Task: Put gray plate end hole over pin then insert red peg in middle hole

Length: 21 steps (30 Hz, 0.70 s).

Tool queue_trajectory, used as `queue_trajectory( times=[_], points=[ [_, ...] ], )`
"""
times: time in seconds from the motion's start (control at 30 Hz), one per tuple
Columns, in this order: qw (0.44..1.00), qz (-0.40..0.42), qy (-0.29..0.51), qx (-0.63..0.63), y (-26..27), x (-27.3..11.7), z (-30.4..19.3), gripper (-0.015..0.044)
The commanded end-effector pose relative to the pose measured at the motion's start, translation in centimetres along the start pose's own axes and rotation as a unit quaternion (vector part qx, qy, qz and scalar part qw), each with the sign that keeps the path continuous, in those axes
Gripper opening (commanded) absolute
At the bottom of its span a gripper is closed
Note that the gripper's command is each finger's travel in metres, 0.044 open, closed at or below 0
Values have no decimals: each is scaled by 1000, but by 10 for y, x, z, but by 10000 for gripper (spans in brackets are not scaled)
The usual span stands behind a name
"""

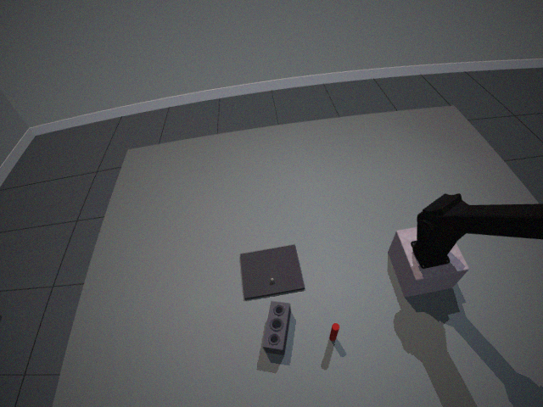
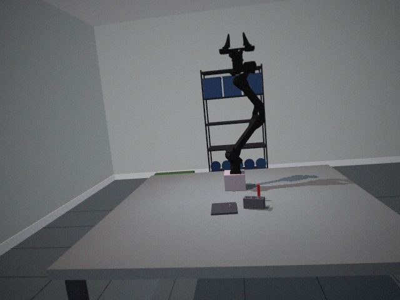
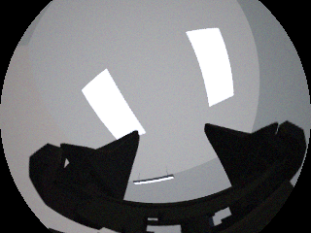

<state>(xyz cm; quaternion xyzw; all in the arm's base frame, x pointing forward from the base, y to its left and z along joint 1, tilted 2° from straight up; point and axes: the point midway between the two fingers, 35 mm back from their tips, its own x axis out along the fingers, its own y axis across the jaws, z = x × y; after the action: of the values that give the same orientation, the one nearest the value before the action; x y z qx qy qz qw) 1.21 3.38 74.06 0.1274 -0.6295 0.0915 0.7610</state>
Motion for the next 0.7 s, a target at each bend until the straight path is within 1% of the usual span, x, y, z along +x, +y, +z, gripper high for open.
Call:
queue_trajectory(
  times=[0.0, 0.03, 0.1, 0.37, 0.5, 0.67],
  points=[
    [1000, 0, 0, 0, 0, 0, 0, 426],
    [1000, -1, 1, 1, -1, 0, 0, 440],
    [1000, -10, 7, 5, -12, 0, -2, 440],
    [995, -94, 35, -2, -86, -1, -20, 440],
    [986, -156, 47, 20, -141, -9, -40, 440],
    [974, -209, 90, -4, -183, -19, -67, 440]
  ],
)
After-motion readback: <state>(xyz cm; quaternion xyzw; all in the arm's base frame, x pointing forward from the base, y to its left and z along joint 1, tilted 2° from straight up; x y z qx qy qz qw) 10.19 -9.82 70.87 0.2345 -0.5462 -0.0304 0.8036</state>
